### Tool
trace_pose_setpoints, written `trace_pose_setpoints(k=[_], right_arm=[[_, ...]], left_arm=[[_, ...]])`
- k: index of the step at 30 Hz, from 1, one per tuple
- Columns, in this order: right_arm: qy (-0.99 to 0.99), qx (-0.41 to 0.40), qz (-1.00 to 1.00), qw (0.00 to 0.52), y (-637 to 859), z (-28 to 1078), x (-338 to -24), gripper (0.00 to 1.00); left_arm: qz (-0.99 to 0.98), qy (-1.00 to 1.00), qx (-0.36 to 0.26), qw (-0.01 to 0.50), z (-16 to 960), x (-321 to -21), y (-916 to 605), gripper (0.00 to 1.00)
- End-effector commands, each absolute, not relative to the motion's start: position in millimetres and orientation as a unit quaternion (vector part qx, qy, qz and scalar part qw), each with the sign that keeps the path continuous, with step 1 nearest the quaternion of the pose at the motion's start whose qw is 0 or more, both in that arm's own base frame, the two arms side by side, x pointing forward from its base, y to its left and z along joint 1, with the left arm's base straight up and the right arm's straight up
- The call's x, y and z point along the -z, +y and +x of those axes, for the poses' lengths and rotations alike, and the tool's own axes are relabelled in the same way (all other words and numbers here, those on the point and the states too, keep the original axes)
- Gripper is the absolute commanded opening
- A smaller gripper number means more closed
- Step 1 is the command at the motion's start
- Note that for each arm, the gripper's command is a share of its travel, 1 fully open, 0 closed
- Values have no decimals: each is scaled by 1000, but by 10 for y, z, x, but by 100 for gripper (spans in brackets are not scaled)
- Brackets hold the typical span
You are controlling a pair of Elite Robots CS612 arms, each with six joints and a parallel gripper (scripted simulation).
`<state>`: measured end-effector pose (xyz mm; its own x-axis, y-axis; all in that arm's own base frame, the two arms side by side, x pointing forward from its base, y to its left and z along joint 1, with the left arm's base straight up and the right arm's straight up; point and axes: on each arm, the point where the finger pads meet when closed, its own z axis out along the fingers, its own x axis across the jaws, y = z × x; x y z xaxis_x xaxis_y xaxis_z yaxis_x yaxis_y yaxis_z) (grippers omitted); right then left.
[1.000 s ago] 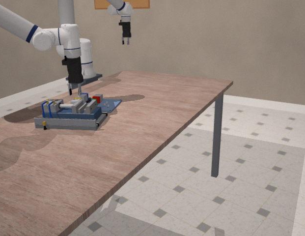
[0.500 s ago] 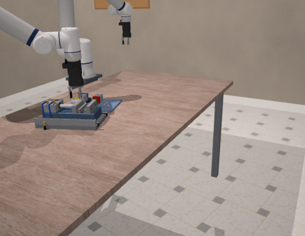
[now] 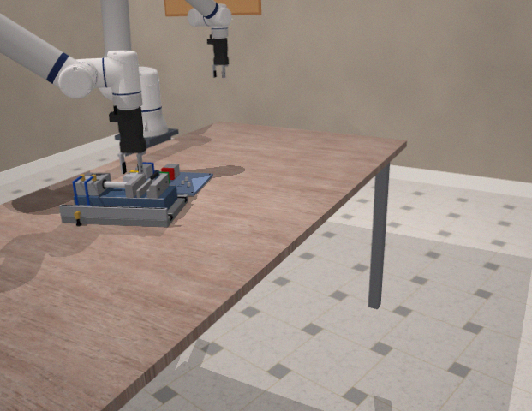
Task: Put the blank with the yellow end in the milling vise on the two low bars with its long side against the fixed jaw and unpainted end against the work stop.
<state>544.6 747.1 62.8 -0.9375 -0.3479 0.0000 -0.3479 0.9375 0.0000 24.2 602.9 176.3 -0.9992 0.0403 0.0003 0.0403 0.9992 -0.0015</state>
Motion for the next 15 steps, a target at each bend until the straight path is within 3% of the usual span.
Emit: trace_pose_setpoints(k=[1, 15], right_arm=[[984, -1, -177, 1, 7476, 5450, -619, 100], [984, -1, -177, 1, 7476, 5450, -585, 100]], left_arm=[[-20, -1000, 0, 0, 244, -1770, 6035, 100], [-20, -1000, 0, 0, 244, -1770, 6035, 100]])
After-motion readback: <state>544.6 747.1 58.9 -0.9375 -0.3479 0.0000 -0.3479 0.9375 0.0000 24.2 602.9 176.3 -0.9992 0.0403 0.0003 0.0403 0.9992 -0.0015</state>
